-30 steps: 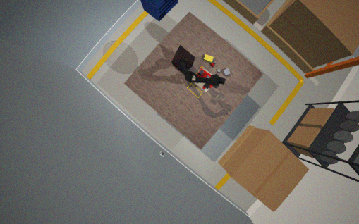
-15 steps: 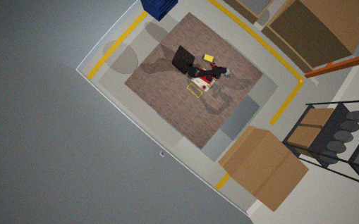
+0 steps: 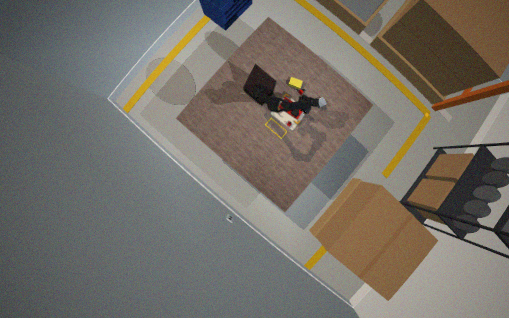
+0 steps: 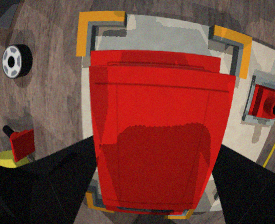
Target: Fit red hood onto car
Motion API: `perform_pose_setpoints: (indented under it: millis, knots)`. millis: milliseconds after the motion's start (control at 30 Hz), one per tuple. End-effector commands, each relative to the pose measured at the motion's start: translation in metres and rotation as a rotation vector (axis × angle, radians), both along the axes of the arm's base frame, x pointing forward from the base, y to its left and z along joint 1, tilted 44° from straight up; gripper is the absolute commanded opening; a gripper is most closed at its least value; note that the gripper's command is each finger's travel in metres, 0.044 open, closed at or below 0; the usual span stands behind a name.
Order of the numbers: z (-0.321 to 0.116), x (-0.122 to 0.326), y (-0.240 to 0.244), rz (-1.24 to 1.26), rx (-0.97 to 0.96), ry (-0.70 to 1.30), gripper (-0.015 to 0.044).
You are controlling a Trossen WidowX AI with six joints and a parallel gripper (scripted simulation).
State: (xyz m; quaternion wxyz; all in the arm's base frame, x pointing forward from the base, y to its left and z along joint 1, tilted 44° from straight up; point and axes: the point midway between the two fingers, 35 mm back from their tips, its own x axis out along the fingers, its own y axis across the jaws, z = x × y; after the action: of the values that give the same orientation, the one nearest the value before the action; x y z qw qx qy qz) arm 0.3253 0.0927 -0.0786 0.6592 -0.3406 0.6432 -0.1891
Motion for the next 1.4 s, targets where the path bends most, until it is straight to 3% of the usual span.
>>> perform_pose_setpoints:
  millis: [0, 1367]
  knots:
    - [-0.0053, -0.0012, -0.0038, 0.008, -0.003, 0.001, 0.0]
    - [-0.0093, -0.0008, -0.0074, 0.008, -0.003, 0.001, 0.0]
